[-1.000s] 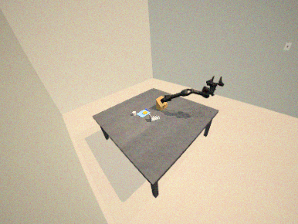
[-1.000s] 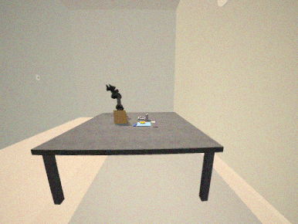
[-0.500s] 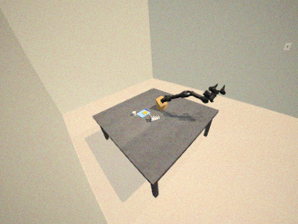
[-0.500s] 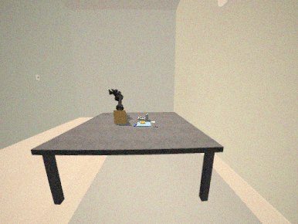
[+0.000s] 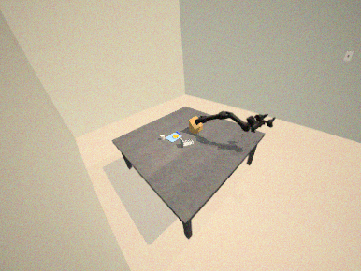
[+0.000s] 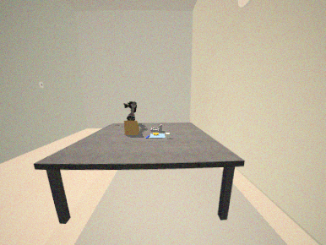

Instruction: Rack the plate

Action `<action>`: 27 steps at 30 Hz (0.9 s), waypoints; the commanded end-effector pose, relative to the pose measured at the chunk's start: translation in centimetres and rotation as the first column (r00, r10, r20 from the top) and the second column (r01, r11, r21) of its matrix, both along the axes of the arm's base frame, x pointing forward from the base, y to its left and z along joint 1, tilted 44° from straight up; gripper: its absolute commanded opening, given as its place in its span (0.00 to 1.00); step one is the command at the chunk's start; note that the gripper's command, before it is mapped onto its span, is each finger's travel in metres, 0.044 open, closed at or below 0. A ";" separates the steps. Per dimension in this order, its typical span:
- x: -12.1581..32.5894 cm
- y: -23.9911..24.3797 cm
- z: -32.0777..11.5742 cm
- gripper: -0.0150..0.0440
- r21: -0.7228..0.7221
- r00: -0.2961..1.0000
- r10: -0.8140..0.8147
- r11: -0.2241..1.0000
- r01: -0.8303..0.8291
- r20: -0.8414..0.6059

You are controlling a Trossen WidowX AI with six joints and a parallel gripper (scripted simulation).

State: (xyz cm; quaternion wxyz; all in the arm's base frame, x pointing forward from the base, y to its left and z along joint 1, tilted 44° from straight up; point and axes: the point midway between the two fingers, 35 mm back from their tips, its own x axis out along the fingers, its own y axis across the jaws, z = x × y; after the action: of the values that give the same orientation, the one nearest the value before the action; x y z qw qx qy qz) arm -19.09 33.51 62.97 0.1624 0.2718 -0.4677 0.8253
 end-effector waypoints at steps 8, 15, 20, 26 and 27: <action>8.5 8.9 -3.4 0.93 -0.202 0.955 -0.293 0.934 0.295 0.039; 15.6 13.3 -6.4 0.93 -0.335 0.883 -0.462 0.821 0.463 0.086; 21.3 15.5 -8.9 0.93 -0.423 0.813 -0.568 0.710 0.563 0.129; 28.7 16.9 -12.4 0.93 -0.520 0.715 -0.674 0.549 0.654 0.188; 29.9 17.0 -13.0 0.93 -0.535 0.697 -0.689 0.520 0.666 0.199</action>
State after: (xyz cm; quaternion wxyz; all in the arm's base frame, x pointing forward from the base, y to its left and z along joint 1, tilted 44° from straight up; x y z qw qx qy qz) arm 6.59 49.48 52.71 0.5103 0.0485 -0.3013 0.8040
